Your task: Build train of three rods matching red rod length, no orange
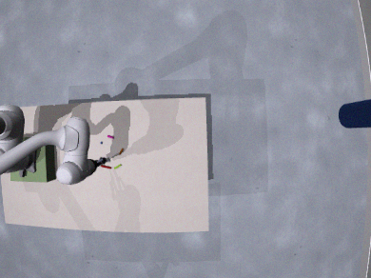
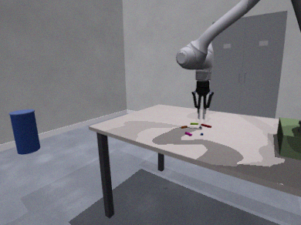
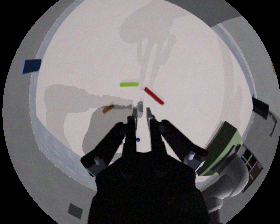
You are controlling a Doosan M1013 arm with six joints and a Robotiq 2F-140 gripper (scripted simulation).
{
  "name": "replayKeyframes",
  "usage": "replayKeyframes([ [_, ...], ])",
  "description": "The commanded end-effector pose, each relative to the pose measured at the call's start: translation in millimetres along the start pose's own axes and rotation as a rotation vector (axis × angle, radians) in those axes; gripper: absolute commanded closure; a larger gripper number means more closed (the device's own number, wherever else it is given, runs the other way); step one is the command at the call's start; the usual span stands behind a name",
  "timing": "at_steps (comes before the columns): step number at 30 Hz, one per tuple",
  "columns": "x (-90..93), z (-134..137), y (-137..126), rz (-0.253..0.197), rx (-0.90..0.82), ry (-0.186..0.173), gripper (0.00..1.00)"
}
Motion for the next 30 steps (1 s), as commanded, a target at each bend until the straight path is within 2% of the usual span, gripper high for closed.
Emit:
replayKeyframes([
  [1, 2.9, 0, 0, 0.000, 0.000, 0.000, 0.85],
  [15, 24.8, 0, 0, 0.000, 0.000, 0.000, 0.85],
  [30, 39.4, -1, 0, 0.000, 0.000, 0.000, 0.85],
])
Point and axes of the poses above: the point where the finger pads meet when closed, its own x axis out along the fingers, its own z axis across the jaws, y = z × x, the point moved 2 cm from there along -x, back along the fingers, and after that the axes turned 1 degree about -x, right-handed, at the moved point
